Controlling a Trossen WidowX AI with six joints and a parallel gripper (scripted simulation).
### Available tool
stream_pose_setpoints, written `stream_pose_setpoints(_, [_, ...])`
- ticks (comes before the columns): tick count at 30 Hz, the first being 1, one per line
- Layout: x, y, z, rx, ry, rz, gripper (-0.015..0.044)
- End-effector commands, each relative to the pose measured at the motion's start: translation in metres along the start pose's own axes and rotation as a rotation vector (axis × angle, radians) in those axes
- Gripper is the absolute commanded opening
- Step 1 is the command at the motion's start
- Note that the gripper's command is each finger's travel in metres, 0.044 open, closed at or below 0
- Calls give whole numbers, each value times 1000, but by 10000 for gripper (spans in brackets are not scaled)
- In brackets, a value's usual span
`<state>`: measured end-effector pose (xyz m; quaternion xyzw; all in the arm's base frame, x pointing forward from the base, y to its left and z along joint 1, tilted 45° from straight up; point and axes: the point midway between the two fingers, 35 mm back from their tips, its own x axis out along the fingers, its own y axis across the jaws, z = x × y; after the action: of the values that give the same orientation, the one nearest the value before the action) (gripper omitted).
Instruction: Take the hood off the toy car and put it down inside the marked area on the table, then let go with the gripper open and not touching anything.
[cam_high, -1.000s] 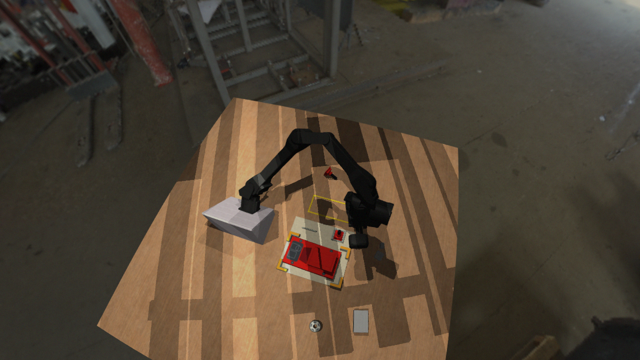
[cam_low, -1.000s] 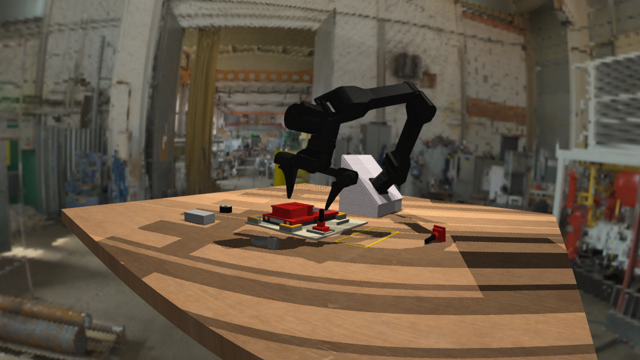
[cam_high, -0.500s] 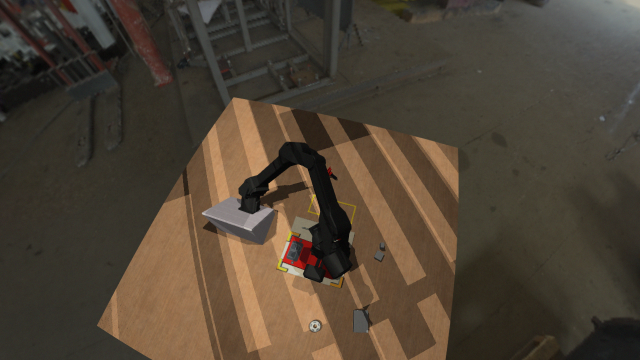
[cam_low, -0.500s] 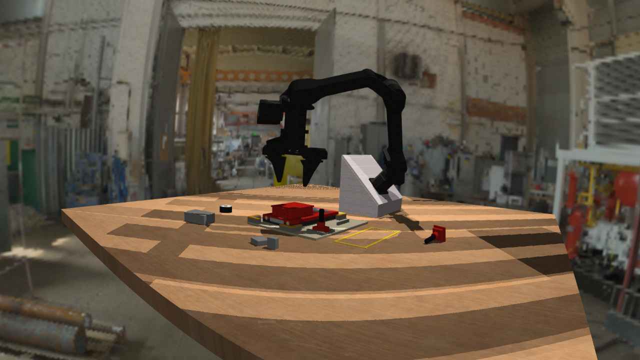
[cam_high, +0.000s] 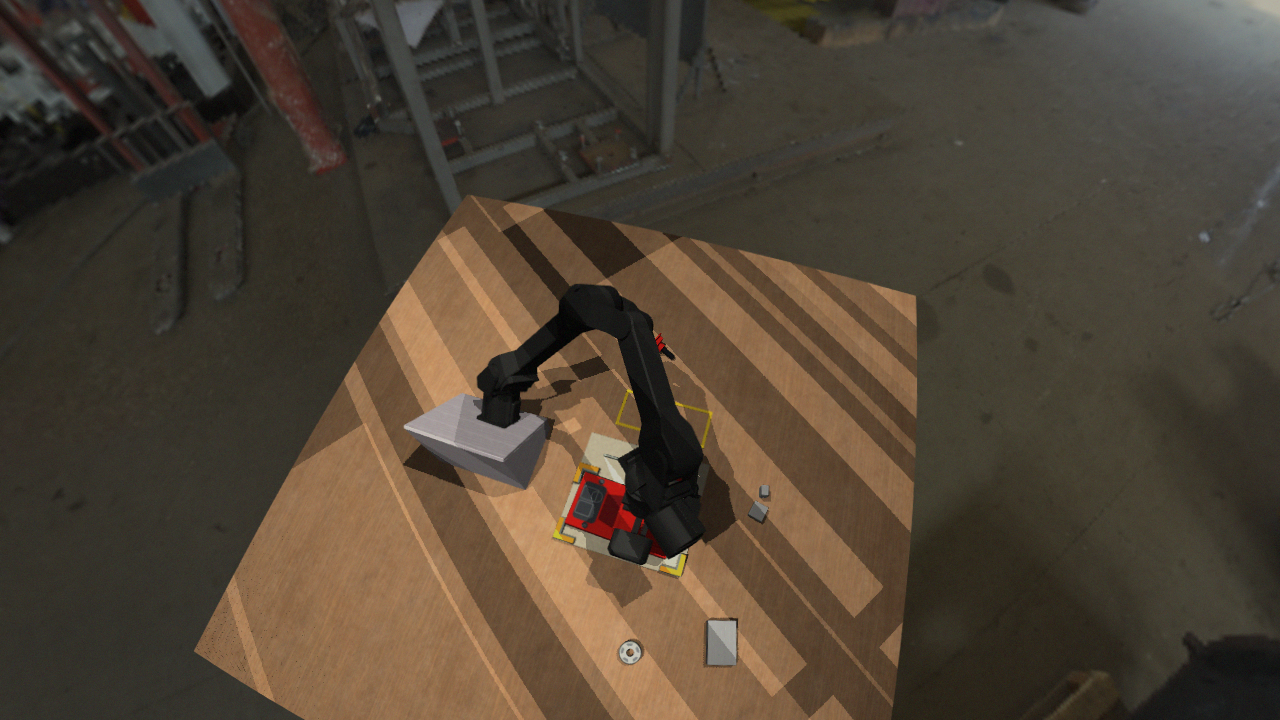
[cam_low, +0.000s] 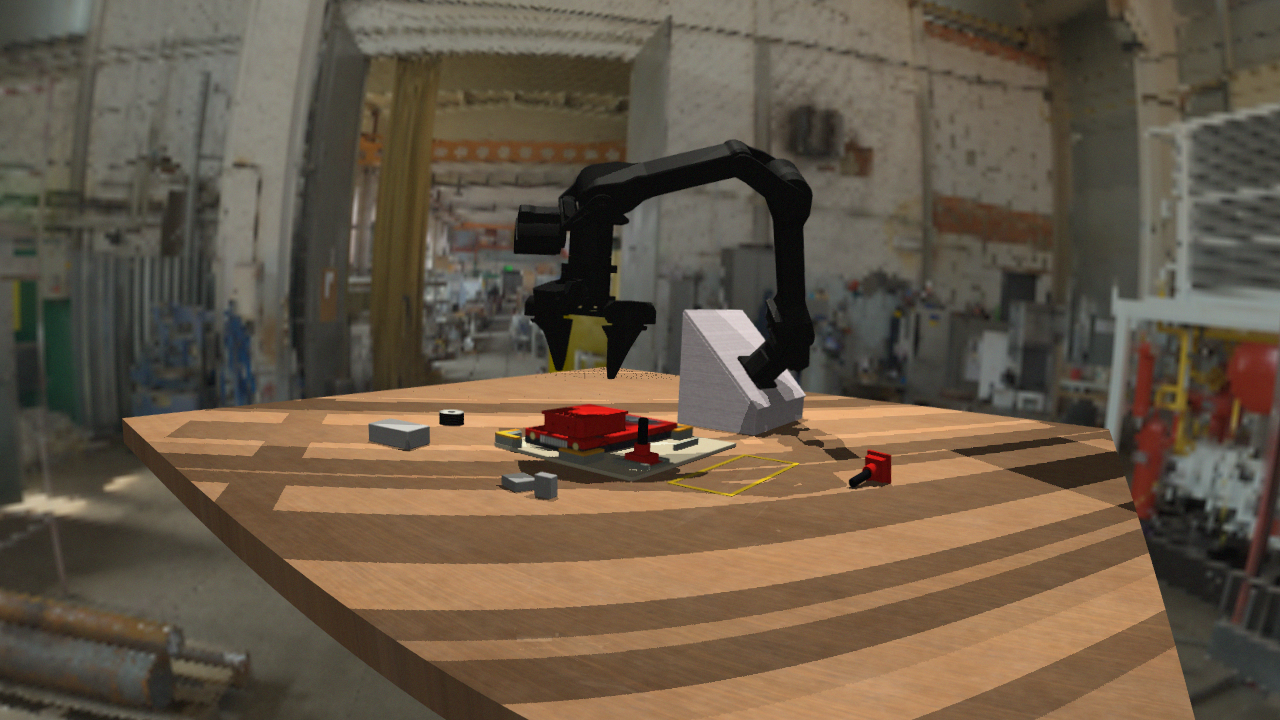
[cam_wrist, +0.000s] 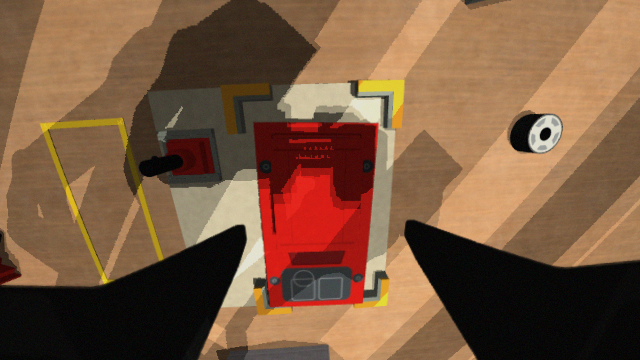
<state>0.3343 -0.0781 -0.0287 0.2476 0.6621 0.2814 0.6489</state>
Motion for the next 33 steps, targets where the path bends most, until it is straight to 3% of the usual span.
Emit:
stream_pose_setpoints(1, [6, 1, 0, 5, 1, 7, 440])
stream_pose_setpoints(33, [33, 2, 0, 5, 1, 9, 440])
